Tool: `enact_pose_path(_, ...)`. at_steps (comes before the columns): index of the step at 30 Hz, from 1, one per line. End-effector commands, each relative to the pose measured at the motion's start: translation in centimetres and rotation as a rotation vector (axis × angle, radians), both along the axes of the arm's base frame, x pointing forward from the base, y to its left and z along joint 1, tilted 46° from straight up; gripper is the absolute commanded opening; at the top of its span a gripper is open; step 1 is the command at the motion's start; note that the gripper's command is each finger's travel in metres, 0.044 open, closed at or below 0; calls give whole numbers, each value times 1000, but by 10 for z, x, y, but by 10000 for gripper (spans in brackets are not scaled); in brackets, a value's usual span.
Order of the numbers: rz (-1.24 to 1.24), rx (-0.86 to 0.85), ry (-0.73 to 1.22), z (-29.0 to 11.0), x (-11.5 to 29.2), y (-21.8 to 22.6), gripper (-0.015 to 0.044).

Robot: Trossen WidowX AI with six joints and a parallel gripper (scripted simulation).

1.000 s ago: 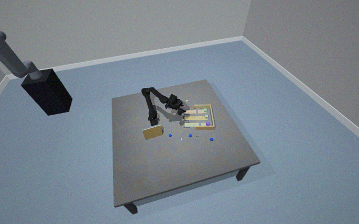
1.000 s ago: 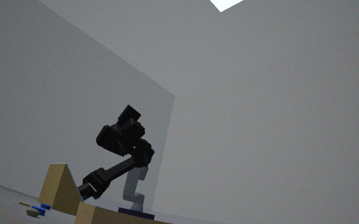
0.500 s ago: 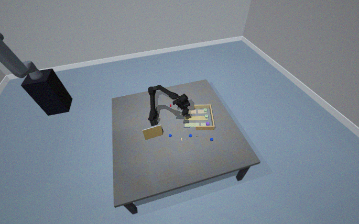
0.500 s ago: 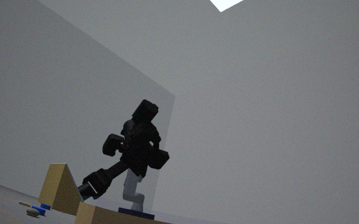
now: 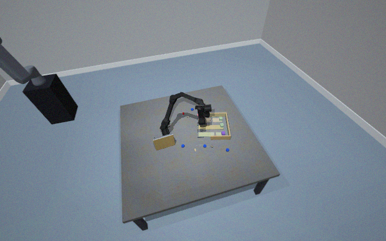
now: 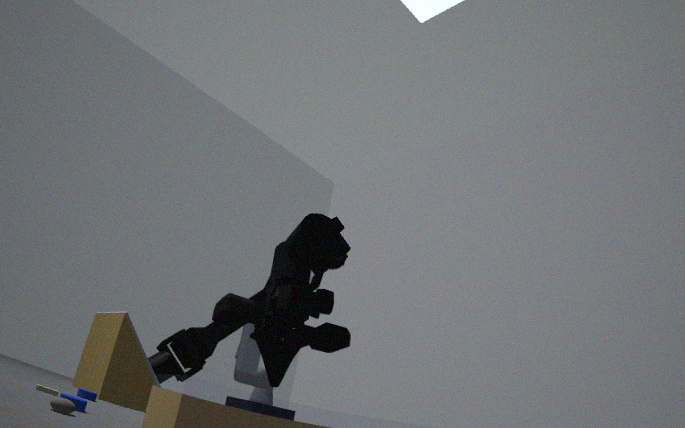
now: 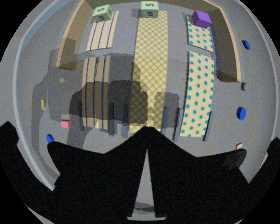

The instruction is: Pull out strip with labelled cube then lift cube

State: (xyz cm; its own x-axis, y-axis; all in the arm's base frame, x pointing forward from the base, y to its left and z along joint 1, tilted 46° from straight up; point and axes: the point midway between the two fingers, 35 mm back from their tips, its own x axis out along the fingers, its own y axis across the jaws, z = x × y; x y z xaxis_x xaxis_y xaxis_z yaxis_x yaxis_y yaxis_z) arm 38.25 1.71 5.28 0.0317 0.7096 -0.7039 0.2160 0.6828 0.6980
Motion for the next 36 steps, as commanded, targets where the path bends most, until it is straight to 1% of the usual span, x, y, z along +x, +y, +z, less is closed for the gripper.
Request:
enact_pose_path(1,74,-2,97,-8,-5,14,0)
enact_pose_path(8,74,-2,97,-9,-5,15,0)
enact_pose_path(36,73,-1,96,-41,-10,49,0)
